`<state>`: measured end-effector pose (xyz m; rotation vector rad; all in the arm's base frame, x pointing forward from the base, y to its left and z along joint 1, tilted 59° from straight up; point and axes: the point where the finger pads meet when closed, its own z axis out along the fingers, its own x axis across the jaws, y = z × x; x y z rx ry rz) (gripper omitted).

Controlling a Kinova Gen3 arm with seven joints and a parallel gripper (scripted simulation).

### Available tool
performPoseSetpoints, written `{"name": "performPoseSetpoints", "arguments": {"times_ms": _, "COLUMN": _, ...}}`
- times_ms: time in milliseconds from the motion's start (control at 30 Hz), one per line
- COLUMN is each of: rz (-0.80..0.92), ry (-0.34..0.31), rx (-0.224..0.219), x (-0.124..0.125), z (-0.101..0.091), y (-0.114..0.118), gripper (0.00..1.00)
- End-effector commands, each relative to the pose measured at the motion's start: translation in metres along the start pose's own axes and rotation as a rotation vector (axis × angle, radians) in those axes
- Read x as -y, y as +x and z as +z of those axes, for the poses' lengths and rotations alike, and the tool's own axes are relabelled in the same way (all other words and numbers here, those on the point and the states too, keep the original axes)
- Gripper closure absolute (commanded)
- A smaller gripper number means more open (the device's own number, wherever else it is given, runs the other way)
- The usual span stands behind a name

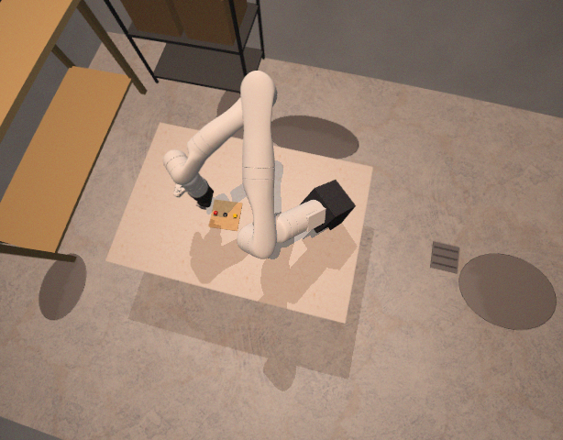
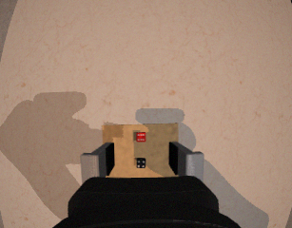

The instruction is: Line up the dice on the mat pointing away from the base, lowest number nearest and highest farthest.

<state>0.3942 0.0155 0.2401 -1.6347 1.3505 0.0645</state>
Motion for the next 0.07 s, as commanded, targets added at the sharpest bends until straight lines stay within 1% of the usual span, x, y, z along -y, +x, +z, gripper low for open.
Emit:
{"name": "performPoseSetpoints", "arguments": {"times_ms": 0, "rz": 0.000, "ry": 0.001, "rx": -0.001, "x": 0.0003, "z": -0.0005, "y": 0.0002, "gripper": 0.00}}
{"name": "performPoseSetpoints", "arguments": {"times_ms": 33, "rz": 0.000, "ry": 0.001, "rx": -0.001, "x": 0.0003, "z": -0.0005, "y": 0.0002, "gripper": 0.00}}
